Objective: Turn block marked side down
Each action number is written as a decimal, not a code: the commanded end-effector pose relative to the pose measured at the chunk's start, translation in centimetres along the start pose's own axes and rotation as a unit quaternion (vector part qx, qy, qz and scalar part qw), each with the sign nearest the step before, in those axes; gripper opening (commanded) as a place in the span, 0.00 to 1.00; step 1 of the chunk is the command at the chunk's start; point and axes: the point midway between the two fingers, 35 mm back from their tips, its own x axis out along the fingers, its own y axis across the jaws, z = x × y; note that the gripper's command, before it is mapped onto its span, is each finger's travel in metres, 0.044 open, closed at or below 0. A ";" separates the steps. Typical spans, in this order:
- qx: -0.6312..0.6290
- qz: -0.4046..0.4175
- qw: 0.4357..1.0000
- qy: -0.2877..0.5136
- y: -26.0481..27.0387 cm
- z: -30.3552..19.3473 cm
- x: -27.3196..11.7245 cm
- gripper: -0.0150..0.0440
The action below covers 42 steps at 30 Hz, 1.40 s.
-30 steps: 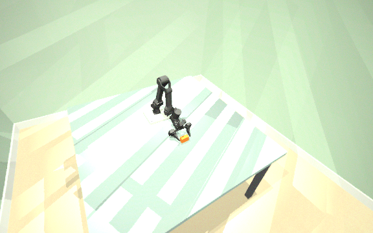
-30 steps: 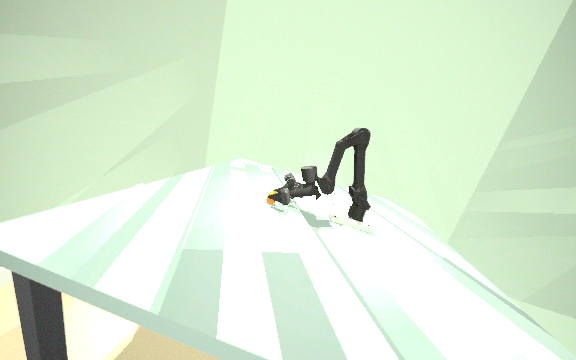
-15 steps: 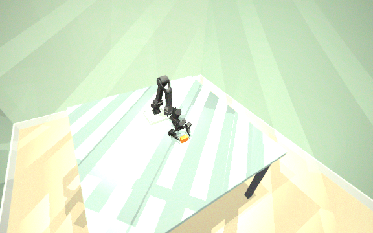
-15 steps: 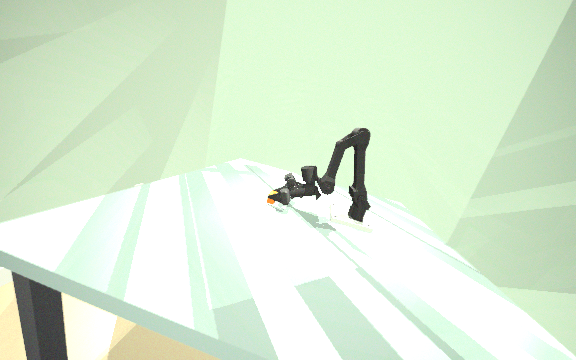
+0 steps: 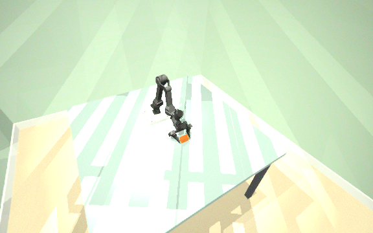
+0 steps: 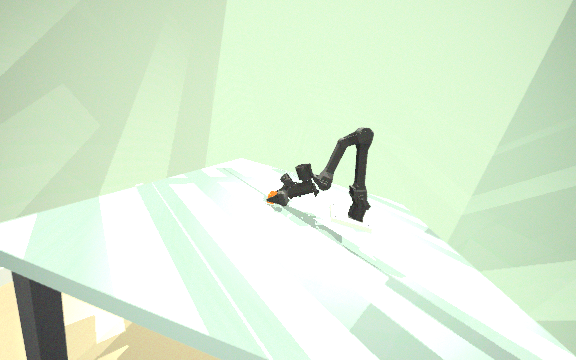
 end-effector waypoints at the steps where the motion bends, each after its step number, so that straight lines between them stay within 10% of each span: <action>1: 0.002 0.005 0.999 0.054 0.3 2.4 0.1 1.00; 16: 0.007 0.005 0.973 0.232 -0.1 5.9 -6.2 1.00; 29: 0.006 0.005 0.970 0.242 -0.1 6.2 -6.1 1.00; 42: 0.002 0.005 0.905 0.425 0.0 9.5 -4.3 1.00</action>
